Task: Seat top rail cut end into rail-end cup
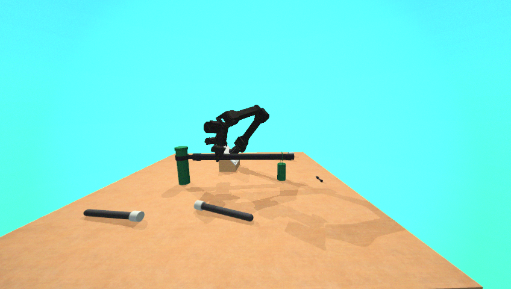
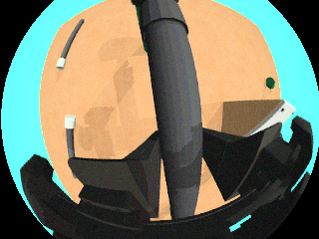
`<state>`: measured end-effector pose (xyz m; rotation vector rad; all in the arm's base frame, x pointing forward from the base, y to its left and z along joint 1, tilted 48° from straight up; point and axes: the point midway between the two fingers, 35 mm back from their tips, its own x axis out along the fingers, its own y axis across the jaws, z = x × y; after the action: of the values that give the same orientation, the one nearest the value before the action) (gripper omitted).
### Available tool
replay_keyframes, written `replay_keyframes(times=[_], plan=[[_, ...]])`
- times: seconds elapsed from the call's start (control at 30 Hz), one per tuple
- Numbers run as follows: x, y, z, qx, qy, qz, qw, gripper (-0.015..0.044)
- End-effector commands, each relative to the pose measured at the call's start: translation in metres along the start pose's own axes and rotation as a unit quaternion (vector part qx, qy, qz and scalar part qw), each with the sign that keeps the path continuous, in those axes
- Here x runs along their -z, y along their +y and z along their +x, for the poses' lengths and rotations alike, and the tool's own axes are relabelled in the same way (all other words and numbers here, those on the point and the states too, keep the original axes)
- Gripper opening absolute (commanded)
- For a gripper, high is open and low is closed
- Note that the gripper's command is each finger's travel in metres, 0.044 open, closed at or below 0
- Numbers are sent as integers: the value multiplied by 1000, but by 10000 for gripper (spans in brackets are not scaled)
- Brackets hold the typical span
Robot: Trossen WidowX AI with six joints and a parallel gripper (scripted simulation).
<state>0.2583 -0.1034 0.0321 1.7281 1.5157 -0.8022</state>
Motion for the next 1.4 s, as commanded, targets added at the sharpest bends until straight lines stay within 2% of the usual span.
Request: replay_keyframes(times=[0.0, 0.3, 0.53, 0.8, 1.0, 1.37], plan=[[0, 0, 0, 0, 0, 0, 1000, 26], [1, 0, -1, 0, 0, 0, 1000, 263], [20, 0, -31, 0, 0, 0, 1000, 440], [29, 1, -49, -3, 0, 1, 1000, 440], [32, -3, -89, -3, 1, 1, 1000, 440], [32, -3, -89, -3, 1, 1, 1000, 440]])
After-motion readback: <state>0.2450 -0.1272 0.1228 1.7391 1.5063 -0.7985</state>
